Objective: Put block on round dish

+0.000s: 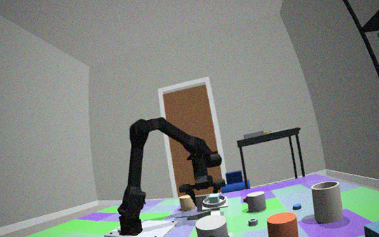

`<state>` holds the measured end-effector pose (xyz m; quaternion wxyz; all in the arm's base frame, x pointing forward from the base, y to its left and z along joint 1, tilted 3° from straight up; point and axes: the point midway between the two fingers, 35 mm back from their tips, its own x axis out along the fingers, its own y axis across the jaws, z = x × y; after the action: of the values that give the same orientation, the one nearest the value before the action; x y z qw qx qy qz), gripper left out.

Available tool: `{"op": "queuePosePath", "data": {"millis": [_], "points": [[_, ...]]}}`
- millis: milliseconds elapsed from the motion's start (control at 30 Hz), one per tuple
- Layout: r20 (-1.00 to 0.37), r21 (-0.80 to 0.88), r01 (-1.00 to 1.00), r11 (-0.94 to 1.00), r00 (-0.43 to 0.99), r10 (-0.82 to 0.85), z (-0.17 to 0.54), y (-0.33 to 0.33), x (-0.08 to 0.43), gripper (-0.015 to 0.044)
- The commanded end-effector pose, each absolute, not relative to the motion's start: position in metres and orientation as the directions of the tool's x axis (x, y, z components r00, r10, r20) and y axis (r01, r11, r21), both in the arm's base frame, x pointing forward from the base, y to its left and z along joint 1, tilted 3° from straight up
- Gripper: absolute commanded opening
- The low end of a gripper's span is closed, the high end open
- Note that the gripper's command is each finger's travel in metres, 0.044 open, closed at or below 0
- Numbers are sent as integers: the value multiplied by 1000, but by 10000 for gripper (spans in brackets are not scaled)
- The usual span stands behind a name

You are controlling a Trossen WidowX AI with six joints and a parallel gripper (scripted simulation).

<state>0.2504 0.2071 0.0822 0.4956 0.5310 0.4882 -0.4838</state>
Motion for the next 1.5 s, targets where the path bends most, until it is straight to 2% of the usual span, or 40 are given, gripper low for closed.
{"op": "queuePosePath", "data": {"millis": [0, 400, 967, 1100, 1233, 1467], "points": [[-997, 64, 997, -35, 65, 41, 81, 207, 252, 0], [-997, 64, 997, -35, 65, 41, 63, 208, 253, 0], [-997, 62, 998, -33, 64, 45, 77, 209, 253, 440], [-997, 64, 997, -35, 65, 41, 118, 206, 249, 440], [-997, 64, 997, -35, 65, 41, 121, 206, 249, 440], [-991, 110, 986, 121, 100, 90, 133, 200, 255, 260]]}}
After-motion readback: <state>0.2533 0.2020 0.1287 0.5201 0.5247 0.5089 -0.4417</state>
